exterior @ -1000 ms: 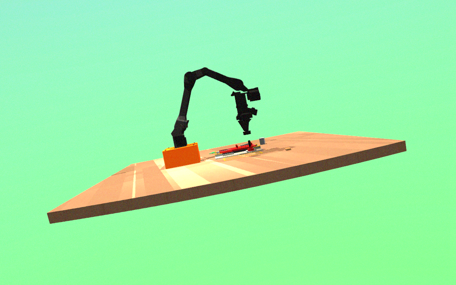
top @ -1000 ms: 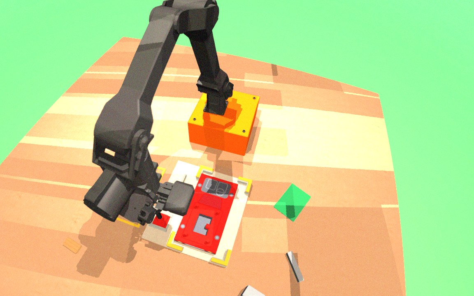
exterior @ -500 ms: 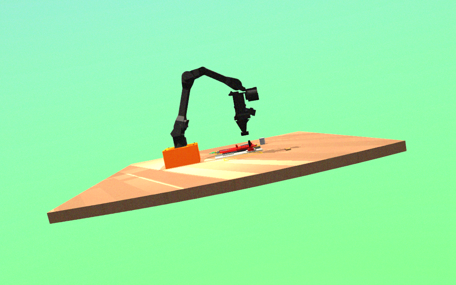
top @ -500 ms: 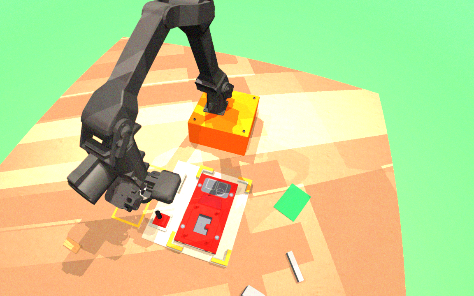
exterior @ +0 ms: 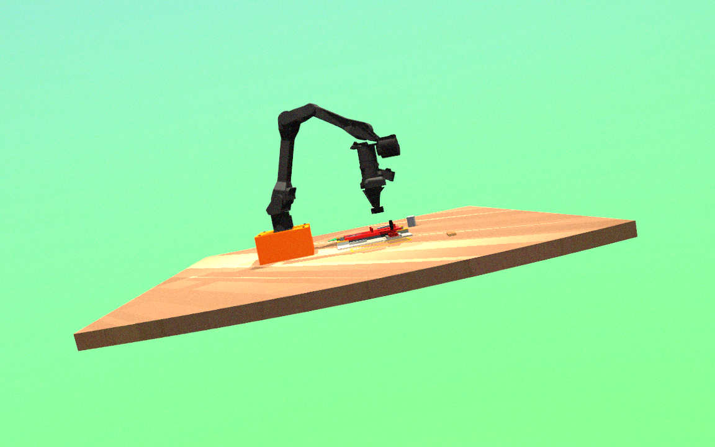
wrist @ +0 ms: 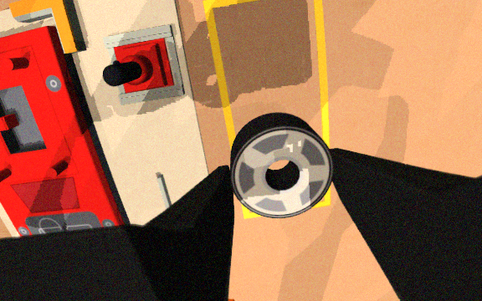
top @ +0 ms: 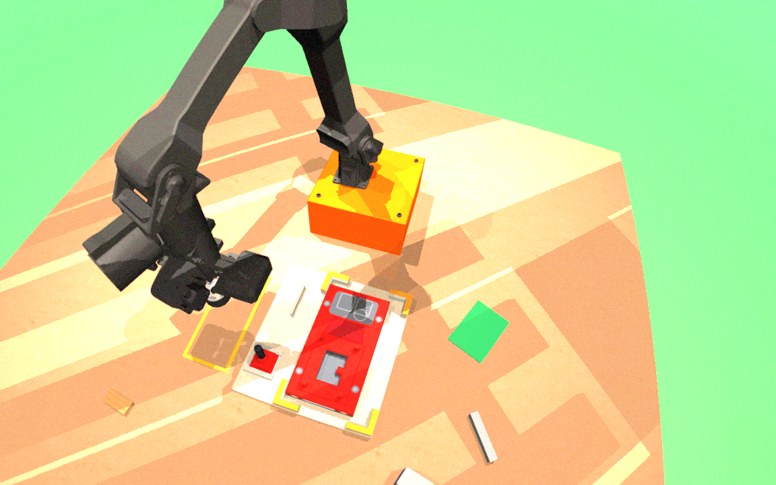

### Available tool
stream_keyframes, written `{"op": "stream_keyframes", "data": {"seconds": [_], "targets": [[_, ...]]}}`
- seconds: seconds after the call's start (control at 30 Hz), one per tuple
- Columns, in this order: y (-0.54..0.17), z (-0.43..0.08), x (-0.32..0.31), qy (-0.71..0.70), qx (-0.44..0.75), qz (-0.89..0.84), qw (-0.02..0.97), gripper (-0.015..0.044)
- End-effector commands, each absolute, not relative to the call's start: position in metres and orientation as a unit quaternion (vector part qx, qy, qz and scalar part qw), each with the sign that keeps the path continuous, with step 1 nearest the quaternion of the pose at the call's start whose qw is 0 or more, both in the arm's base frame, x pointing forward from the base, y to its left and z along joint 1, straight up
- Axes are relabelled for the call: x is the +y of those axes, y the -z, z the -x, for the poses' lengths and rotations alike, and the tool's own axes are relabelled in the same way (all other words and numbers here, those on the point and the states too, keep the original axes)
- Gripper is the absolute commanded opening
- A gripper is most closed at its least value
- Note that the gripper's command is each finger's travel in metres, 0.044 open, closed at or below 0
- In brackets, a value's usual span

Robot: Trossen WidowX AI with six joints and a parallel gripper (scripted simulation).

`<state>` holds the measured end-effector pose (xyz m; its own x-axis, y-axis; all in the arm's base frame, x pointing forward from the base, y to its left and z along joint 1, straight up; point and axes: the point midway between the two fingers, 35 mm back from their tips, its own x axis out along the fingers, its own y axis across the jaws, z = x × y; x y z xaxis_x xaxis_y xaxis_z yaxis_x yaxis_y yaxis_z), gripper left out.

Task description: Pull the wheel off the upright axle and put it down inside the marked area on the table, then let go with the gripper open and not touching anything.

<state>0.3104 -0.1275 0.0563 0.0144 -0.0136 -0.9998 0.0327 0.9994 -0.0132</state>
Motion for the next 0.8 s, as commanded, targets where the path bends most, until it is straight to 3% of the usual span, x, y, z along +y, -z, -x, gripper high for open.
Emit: {"op": "stream_keyframes", "data": {"seconds": [0.0, 0.5, 0.77], "targets": [[-0.060, -0.302, -0.138, 0.016, 0.698, -0.004, 0.716, 0.0000], [-0.034, -0.300, -0.143, 0.017, 0.698, -0.004, 0.716, 0.0000], [0.015, -0.303, -0.145, 0.017, 0.698, -0.004, 0.716, 0.0000]]}}
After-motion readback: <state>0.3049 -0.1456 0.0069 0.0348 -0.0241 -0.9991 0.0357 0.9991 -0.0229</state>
